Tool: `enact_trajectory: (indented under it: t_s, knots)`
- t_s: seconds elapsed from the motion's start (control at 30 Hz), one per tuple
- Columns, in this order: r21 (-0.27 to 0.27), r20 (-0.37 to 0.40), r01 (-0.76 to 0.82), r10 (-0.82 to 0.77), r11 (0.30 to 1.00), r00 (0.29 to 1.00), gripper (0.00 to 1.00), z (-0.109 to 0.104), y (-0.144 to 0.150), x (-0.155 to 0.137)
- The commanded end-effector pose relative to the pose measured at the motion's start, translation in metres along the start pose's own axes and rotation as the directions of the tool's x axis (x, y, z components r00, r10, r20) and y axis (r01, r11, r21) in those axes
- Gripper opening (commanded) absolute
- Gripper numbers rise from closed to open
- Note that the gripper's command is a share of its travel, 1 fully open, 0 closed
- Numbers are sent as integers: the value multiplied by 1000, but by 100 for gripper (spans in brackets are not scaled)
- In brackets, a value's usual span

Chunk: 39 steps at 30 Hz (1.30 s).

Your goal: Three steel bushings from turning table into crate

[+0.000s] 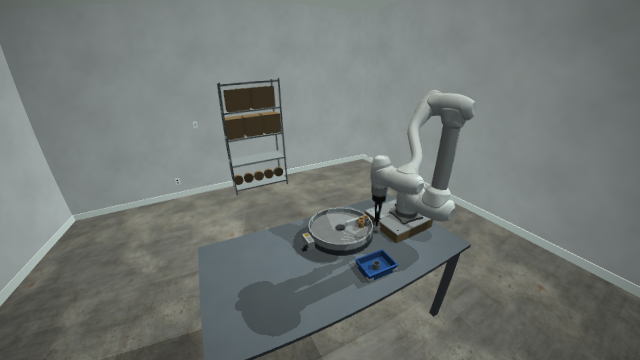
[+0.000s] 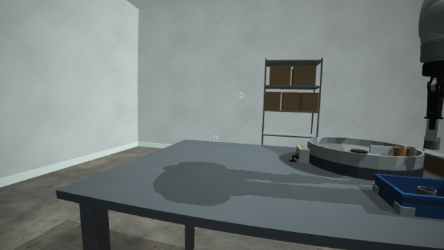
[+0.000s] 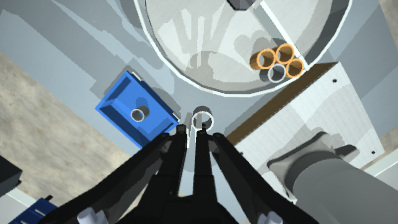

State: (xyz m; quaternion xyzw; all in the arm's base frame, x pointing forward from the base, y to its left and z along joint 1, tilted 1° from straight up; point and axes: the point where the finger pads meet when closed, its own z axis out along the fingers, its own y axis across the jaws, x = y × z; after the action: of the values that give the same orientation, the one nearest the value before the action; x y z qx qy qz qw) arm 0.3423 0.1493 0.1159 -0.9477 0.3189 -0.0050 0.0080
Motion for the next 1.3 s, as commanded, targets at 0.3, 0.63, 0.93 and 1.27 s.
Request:
enact_trajectory:
  t_s: [0.3, 0.63, 0.93, 1.27]
  knots:
    - [-1, -8, -5, 5, 1000, 1000, 0, 3, -98, -43]
    - [-1, -8, -5, 5, 1000, 1000, 0, 3, -146, -67]
    - [-1, -8, -5, 5, 1000, 1000, 0, 3, -147, -68]
    - [-1, -8, -5, 5, 1000, 1000, 0, 3, -147, -68]
